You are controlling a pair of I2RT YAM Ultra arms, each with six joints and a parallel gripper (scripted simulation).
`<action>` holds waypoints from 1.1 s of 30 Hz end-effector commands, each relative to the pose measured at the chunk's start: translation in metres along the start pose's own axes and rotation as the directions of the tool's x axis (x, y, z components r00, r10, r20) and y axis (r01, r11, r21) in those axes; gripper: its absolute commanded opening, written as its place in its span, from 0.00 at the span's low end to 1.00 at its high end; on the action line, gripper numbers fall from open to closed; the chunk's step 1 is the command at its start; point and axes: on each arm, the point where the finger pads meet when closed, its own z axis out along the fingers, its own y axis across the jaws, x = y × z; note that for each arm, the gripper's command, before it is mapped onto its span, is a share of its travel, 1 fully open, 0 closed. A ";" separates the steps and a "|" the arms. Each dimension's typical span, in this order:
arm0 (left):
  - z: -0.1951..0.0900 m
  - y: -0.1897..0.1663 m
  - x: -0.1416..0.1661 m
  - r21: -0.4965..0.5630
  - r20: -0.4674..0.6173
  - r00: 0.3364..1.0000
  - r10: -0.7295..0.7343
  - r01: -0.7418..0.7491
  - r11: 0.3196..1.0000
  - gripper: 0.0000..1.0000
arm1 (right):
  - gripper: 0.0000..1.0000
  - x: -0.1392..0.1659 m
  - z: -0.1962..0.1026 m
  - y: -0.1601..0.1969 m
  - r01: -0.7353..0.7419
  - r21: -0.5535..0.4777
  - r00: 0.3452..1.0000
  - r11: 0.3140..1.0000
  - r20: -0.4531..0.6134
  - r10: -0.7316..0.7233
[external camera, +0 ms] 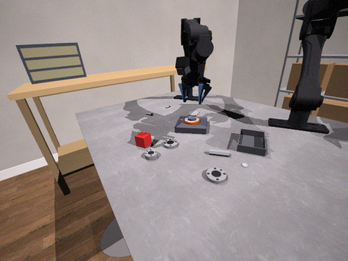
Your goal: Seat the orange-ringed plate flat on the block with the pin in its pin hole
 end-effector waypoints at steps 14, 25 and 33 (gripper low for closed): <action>-0.001 0.005 -0.020 -0.017 0.034 0.999 -0.009 0.010 1.000 1.00 | 0.79 -0.113 -0.122 -0.056 0.148 -0.266 0.856 0.952 0.517 0.011; 0.001 0.005 -0.020 -0.016 0.037 0.999 -0.010 0.011 1.000 1.00 | 0.79 -0.139 -0.208 -0.118 0.246 -0.205 0.612 0.947 0.791 0.012; -0.005 0.004 -0.029 -0.011 0.066 0.998 -0.009 0.010 1.000 1.00 | 0.79 -0.132 -0.282 -0.172 0.284 -0.045 0.319 0.958 0.946 -0.050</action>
